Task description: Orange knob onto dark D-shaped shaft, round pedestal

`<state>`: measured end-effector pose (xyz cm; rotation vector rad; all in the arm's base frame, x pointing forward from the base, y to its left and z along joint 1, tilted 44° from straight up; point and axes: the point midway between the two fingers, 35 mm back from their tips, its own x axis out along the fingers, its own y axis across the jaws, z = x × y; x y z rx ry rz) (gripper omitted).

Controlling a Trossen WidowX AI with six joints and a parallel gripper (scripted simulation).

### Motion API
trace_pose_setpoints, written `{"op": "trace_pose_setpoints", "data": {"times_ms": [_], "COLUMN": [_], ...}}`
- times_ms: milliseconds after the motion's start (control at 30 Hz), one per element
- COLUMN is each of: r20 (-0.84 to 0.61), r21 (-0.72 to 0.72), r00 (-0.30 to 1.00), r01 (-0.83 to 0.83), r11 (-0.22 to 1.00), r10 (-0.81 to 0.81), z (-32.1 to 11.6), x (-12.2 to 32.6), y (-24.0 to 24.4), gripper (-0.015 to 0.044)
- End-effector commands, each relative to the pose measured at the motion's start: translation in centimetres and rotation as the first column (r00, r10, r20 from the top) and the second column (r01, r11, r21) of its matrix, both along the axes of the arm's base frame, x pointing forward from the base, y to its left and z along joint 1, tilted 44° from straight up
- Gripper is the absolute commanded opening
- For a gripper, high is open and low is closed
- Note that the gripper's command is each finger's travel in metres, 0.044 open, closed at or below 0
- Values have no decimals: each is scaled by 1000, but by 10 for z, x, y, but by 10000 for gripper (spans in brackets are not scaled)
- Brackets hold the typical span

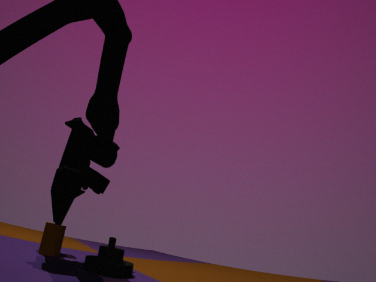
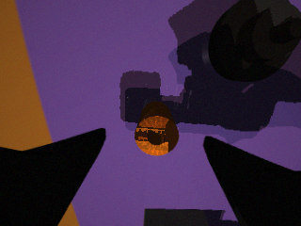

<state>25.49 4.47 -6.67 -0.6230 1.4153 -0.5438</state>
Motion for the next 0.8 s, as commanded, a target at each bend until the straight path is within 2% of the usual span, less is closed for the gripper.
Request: {"op": "trace_pose_setpoints", "data": {"times_ms": [0, 767], "r20": [0, 0], "r21": [-5, -8], "r00": [1000, 1000], "r01": [-7, -6], "r11": [1000, 1000], "r10": [7, 6], "z": [-6, -32], "x": [1, 4], "y": [-6, -32], "gripper": [440, 440]}}
